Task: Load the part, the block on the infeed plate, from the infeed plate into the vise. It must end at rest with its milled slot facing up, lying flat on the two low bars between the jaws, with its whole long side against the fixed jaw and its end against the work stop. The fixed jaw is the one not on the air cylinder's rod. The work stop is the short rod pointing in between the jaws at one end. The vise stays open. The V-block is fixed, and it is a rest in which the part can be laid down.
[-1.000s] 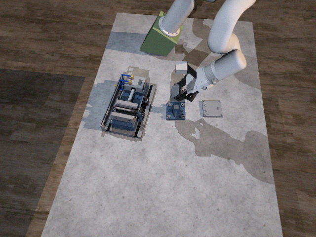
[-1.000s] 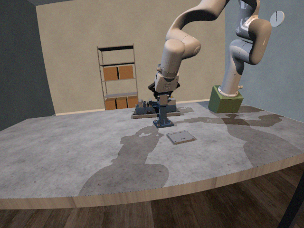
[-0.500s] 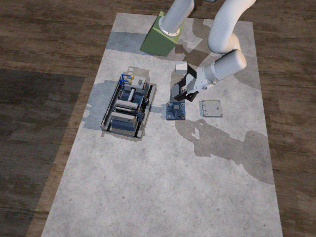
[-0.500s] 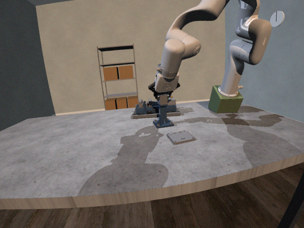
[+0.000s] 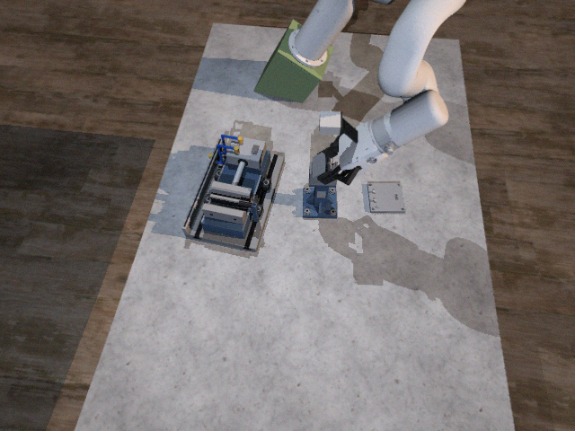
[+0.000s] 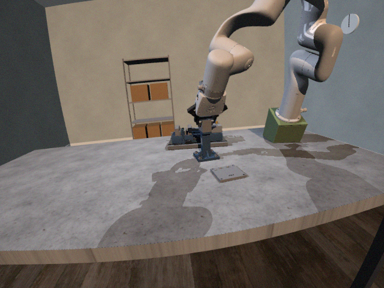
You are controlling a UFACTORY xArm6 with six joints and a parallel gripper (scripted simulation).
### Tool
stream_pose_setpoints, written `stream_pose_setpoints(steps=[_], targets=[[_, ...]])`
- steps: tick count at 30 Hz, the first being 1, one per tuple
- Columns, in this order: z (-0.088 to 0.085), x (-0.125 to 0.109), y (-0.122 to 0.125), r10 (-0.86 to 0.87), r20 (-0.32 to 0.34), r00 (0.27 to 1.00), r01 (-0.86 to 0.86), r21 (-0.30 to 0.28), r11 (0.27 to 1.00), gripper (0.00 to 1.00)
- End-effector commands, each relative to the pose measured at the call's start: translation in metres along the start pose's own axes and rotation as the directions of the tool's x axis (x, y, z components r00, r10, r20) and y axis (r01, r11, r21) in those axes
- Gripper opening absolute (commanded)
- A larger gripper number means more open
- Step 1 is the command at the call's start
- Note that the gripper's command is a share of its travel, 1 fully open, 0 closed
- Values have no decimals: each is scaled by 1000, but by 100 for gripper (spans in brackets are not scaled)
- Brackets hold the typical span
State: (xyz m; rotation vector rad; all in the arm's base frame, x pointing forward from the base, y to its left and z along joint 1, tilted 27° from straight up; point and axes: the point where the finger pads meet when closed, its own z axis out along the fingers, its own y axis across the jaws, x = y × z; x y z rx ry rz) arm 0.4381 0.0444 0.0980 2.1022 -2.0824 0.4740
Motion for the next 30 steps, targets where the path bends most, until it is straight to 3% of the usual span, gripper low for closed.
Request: stream_pose_setpoints(steps=[1, 30], targets=[[-1, 0, -1, 2, 0, 1000, -2, 2, 1000, 0], [-4, 3, 0, 2, 0, 1000, -2, 2, 1000, 0]])
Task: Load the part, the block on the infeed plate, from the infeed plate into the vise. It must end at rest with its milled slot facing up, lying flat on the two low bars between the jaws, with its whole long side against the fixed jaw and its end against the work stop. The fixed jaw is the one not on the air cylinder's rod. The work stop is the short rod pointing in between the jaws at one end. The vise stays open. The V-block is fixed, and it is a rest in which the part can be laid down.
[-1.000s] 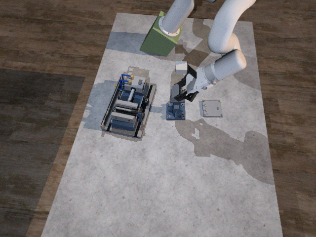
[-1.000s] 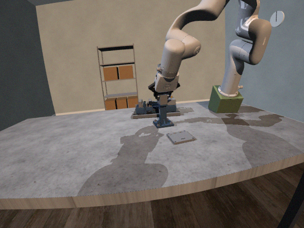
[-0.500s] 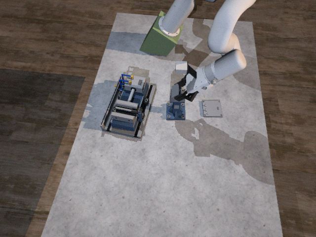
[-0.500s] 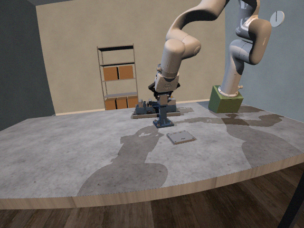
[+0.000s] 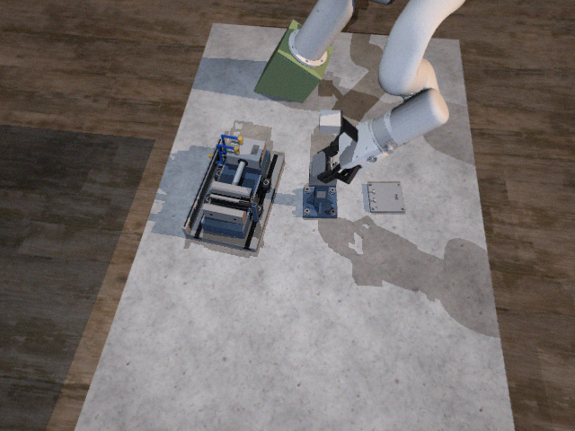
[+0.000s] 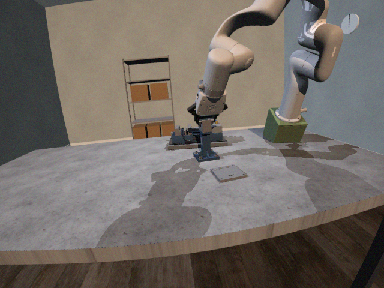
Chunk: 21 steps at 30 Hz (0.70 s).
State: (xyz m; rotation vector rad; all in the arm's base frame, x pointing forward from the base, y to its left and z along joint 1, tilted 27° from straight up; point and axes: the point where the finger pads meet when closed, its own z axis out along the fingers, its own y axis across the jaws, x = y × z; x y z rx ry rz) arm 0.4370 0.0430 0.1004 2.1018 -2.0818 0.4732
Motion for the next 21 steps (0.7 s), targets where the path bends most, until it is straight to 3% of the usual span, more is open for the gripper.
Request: stream_pose_setpoints(steps=[1, 21], targets=[[-2, 1, -1, 2, 1, 1000, -2, 3, 1000, 0], [-10, 9, -1, 2, 1, 1000, -2, 3, 1000, 0]])
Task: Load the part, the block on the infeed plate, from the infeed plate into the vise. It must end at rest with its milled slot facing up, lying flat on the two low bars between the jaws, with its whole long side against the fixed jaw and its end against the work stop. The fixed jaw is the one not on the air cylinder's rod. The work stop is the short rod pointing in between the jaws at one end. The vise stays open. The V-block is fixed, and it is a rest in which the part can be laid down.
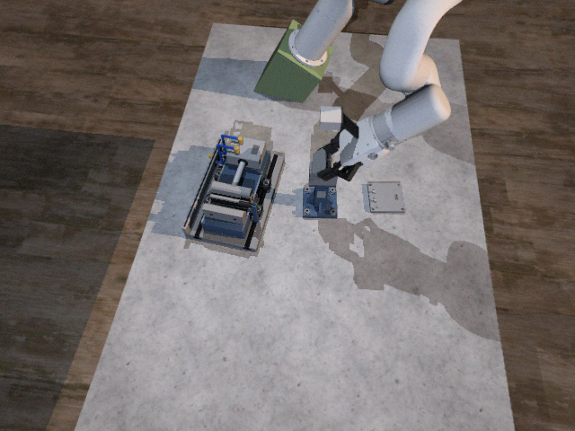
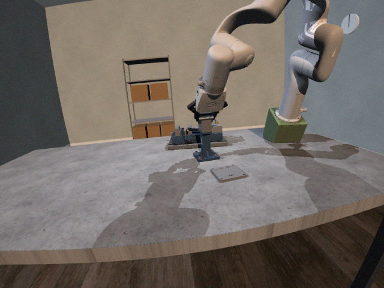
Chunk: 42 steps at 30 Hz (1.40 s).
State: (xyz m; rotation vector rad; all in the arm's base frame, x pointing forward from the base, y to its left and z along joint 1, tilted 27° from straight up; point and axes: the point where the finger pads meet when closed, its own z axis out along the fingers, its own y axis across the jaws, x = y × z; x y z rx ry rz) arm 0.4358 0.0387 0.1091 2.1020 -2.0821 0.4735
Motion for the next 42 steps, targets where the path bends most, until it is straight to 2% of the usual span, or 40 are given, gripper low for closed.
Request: stream_pose_setpoints(steps=[1, 42], targets=[[-3, 2, -1, 2, 1, 1000, -2, 3, 1000, 0], [-13, 13, -1, 2, 1, 1000, -2, 3, 1000, 0]])
